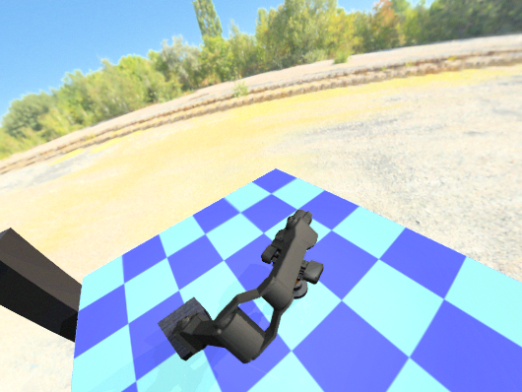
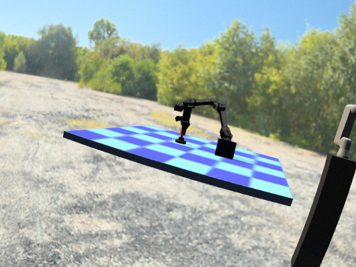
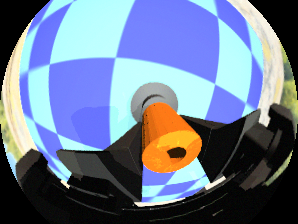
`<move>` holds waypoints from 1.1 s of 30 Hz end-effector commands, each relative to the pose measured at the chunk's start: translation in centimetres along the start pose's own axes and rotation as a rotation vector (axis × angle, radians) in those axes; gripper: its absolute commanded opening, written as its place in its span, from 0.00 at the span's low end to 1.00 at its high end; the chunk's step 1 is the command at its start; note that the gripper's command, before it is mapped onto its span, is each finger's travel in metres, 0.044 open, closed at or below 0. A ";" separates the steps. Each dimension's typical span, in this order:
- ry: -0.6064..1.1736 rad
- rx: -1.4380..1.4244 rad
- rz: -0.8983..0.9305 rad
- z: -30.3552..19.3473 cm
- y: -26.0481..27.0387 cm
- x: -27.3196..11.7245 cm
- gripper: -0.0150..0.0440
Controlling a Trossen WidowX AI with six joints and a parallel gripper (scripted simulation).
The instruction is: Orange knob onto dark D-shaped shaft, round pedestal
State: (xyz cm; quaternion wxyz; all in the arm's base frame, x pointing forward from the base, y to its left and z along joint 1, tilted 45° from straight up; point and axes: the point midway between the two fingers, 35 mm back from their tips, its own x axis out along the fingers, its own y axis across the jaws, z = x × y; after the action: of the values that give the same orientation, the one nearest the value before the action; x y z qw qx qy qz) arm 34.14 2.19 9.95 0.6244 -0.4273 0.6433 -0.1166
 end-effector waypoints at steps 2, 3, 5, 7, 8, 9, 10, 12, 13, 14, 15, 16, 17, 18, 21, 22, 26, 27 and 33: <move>-0.005 0.006 0.002 -0.1 -0.2 -0.3 0.25; -0.005 0.006 0.002 -0.1 -0.2 -0.3 0.25; -0.005 0.006 0.002 0.0 -0.3 -0.3 0.25; -0.005 0.006 0.002 0.0 -0.3 -0.3 0.25; -0.005 0.006 0.002 0.0 -0.4 -0.3 0.25; -0.005 0.006 0.002 0.1 -0.4 -0.3 0.25; -0.005 0.006 0.002 0.1 -0.4 -0.3 0.25; -0.005 0.006 0.002 0.2 -0.4 -0.3 0.25; -0.005 0.006 0.002 0.2 -0.4 -0.3 0.25; -0.005 0.006 0.002 0.3 -0.4 -0.2 0.25; -0.005 0.006 0.002 0.3 -0.4 -0.2 0.25; -0.005 0.006 0.002 0.3 -0.4 -0.2 0.25; -0.005 0.006 0.002 0.3 -0.3 -0.1 0.25; -0.005 0.006 0.002 0.3 -0.3 -0.1 0.25; -0.005 0.006 0.002 0.3 -0.2 0.0 0.25; -0.005 0.006 0.002 0.3 -0.2 0.0 0.25; -0.005 0.006 0.002 0.3 -0.1 0.0 0.25; -0.005 0.006 0.002 0.2 -0.1 0.0 0.25; -0.005 0.006 0.002 0.0 0.0 -0.1 0.25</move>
State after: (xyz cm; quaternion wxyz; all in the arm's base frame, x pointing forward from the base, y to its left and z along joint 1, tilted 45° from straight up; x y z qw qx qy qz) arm 34.33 2.18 9.97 0.6267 -0.4254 0.6422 -0.1179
